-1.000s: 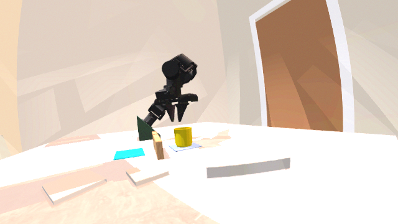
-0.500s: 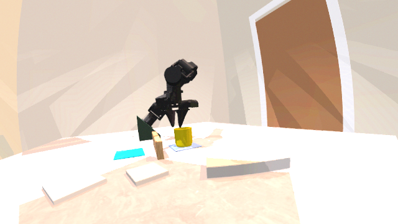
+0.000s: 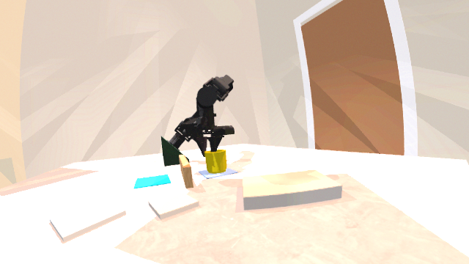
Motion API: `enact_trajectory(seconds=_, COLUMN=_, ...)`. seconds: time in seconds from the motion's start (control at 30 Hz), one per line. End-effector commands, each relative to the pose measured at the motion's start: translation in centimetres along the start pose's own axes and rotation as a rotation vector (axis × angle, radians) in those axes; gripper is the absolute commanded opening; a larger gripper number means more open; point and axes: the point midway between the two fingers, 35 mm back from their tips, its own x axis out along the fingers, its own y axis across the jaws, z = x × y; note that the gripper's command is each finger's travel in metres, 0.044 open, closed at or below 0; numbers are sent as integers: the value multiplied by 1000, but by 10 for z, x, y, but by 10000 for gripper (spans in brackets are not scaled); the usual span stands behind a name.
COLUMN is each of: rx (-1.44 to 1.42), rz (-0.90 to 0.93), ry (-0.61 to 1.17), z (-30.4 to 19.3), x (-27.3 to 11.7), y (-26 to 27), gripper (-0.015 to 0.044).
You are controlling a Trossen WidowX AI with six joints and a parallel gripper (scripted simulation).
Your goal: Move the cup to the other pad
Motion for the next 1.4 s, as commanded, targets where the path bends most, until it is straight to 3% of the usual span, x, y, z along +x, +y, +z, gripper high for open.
enact_trajectory(seconds=0.0, rx=7, rz=1, ry=5, z=-1, x=7, y=-1, gripper=167)
enact_trajectory(seconds=0.33, rx=7, rz=2, ry=7, z=-2, x=16, y=-1, gripper=167)
enact_trajectory(seconds=1.13, rx=0, rz=0, ry=4, z=-2, x=14, y=-1, gripper=0)
enact_trajectory(seconds=1.37, rx=2, rz=-1, ry=1, z=0, x=1, y=0, gripper=0)
